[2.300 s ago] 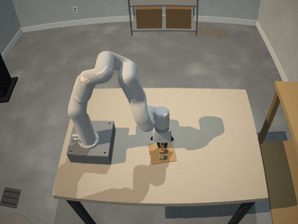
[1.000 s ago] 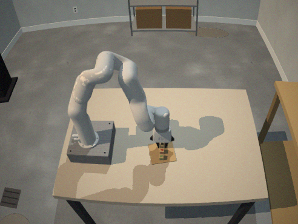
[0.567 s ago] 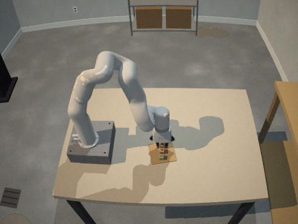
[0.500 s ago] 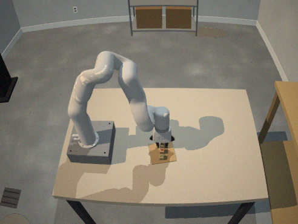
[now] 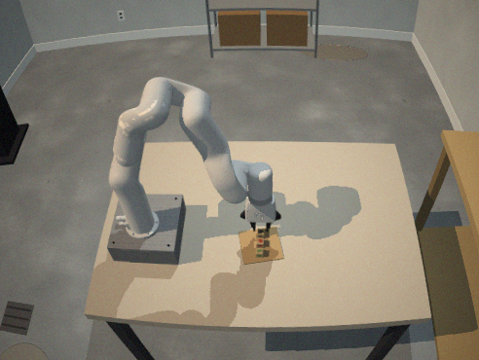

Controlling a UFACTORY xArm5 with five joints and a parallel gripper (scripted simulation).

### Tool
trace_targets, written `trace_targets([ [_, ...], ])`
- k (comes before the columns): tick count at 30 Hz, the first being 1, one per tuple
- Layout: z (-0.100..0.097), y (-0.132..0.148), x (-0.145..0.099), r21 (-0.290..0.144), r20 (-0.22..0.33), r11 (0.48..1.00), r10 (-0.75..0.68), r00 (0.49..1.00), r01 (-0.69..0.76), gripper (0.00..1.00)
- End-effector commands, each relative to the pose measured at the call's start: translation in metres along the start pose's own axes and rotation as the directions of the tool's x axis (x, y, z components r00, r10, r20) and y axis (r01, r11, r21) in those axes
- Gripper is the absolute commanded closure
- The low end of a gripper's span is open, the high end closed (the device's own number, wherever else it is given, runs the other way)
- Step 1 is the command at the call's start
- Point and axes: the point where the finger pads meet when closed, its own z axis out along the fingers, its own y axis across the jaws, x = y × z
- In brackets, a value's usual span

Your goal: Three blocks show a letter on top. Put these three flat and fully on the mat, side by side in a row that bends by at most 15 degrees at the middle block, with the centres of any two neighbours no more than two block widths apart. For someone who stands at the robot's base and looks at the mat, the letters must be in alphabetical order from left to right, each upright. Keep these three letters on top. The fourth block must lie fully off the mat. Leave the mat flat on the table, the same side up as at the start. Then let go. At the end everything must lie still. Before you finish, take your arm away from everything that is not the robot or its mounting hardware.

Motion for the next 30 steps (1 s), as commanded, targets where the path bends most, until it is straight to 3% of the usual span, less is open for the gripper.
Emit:
trace_targets([
  [1, -0.026, 0.001, 0.0, -0.002, 0.0, 1.0, 0.0, 1.0, 0.0, 0.58],
  [9, -0.047, 0.001, 0.0, -0.002, 0.0, 1.0, 0.0, 1.0, 0.0, 0.58],
  [14, -0.05, 0.001, 0.0, -0.002, 0.0, 1.0, 0.0, 1.0, 0.0, 0.58],
  [15, -0.05, 0.001, 0.0, -0.002, 0.0, 1.0, 0.0, 1.0, 0.0, 0.0],
  [30, -0.05, 0.001, 0.0, -0.002, 0.0, 1.0, 0.0, 1.0, 0.0, 0.0],
])
